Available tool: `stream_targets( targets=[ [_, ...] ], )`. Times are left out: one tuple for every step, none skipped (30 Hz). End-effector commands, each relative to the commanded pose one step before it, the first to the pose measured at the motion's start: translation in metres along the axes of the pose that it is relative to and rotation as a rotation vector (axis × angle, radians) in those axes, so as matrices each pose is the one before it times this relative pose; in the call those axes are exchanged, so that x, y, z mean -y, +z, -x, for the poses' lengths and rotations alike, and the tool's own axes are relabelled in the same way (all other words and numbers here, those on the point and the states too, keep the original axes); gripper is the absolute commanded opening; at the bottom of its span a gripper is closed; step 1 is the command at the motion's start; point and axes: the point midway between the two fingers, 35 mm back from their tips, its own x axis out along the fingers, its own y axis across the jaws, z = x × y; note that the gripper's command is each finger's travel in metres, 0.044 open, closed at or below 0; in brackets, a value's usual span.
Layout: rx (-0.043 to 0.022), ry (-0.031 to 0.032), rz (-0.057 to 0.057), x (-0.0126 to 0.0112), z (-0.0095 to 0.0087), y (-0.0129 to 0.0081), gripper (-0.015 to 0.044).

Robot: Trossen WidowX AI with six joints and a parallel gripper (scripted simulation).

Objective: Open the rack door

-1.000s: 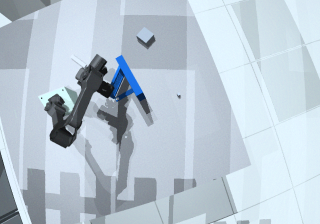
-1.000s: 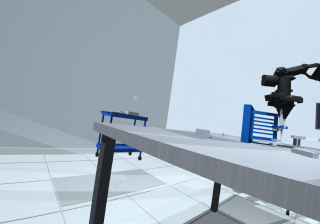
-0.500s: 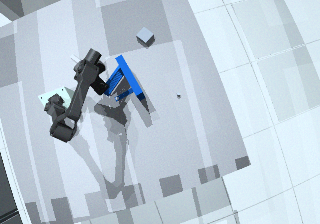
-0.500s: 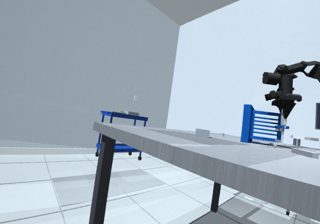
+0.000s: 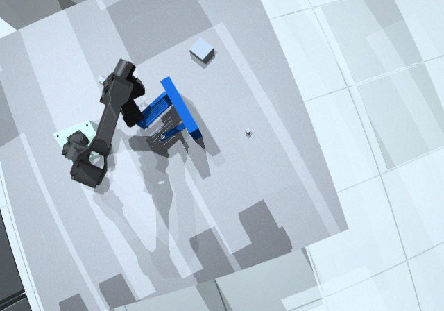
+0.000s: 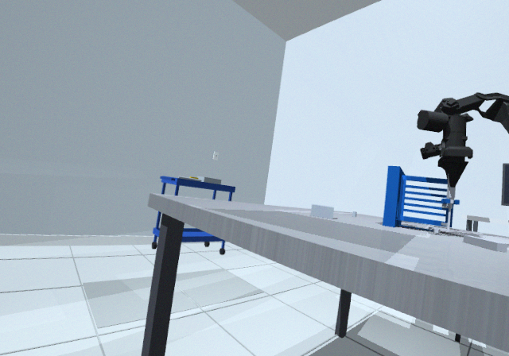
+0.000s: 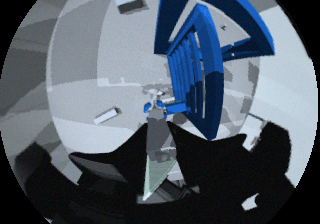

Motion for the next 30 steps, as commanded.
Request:
stream_targets(
  targets=[
    [0.00004, 0.00151, -0.0819, -0.00799, 0.00013, 0.00298, 0.0010],
    [0.00006, 0.00014, -0.0174, -0.00232, 0.00002, 0.00054, 0.0010],
    [0.00005, 0.00012, -0.0174, -0.00234, 0.00000, 0.00048, 0.0010],
    [0.00006, 0.00015, -0.0168, -0.00222, 0.00003, 0.00058, 0.0010],
    [0.00005, 0.00013, -0.0168, -0.00224, 0.00001, 0.00052, 0.0010],
    [0.00005, 0.00012, -0.0168, -0.00226, 0.00000, 0.00047, 0.0010],
    [0.00006, 0.00015, -0.0170, -0.00227, 0.00003, 0.00056, 0.0010],
    [0.00005, 0.00014, -0.0172, -0.00230, 0.00001, 0.00051, 0.0010],
    [0.00005, 0.00013, -0.0171, -0.00231, 0.00000, 0.00045, 0.0010],
    [0.00003, 0.00009, -0.0135, -0.00184, -0.00001, 0.00031, 0.0010],
    [0.00002, 0.00005, -0.0081, -0.00111, -0.00001, 0.00017, 0.0010],
    [0.00001, 0.00002, -0.0027, -0.00037, 0.00000, 0.00005, 0.0010],
    [0.00000, 0.00000, 0.0000, 0.00000, 0.00000, 0.00000, 0.0010],
    [0.00000, 0.00000, 0.0000, 0.00000, 0.00000, 0.00000, 0.0010],
    [0.00000, 0.00000, 0.0000, 0.00000, 0.00000, 0.00000, 0.0010],
    [0.00000, 0.00000, 0.0000, 0.00000, 0.00000, 0.00000, 0.0010],
    [0.00000, 0.00000, 0.0000, 0.00000, 0.00000, 0.00000, 0.0010],
    [0.00000, 0.00000, 0.0000, 0.00000, 0.00000, 0.00000, 0.0010],
    [0.00000, 0.00000, 0.0000, 0.00000, 0.00000, 0.00000, 0.0010],
    [0.00000, 0.00000, 0.0000, 0.00000, 0.00000, 0.00000, 0.0010],
    [0.00000, 0.00000, 0.0000, 0.00000, 0.00000, 0.00000, 0.0010],
    [0.00000, 0.00000, 0.0000, 0.00000, 0.00000, 0.00000, 0.0010],
    [0.00000, 0.00000, 0.0000, 0.00000, 0.00000, 0.00000, 0.0010],
    [0.00000, 0.00000, 0.0000, 0.00000, 0.00000, 0.00000, 0.0010],
    [0.00000, 0.00000, 0.0000, 0.00000, 0.00000, 0.00000, 0.0010],
    [0.00000, 0.00000, 0.0000, 0.00000, 0.00000, 0.00000, 0.0010],
    [0.00000, 0.00000, 0.0000, 0.00000, 0.00000, 0.00000, 0.0036],
    [0.00000, 0.00000, 0.0000, 0.00000, 0.00000, 0.00000, 0.0062],
    [0.00000, 0.00000, 0.0000, 0.00000, 0.00000, 0.00000, 0.0089],
    [0.00000, 0.00000, 0.0000, 0.00000, 0.00000, 0.00000, 0.0115]
  ],
)
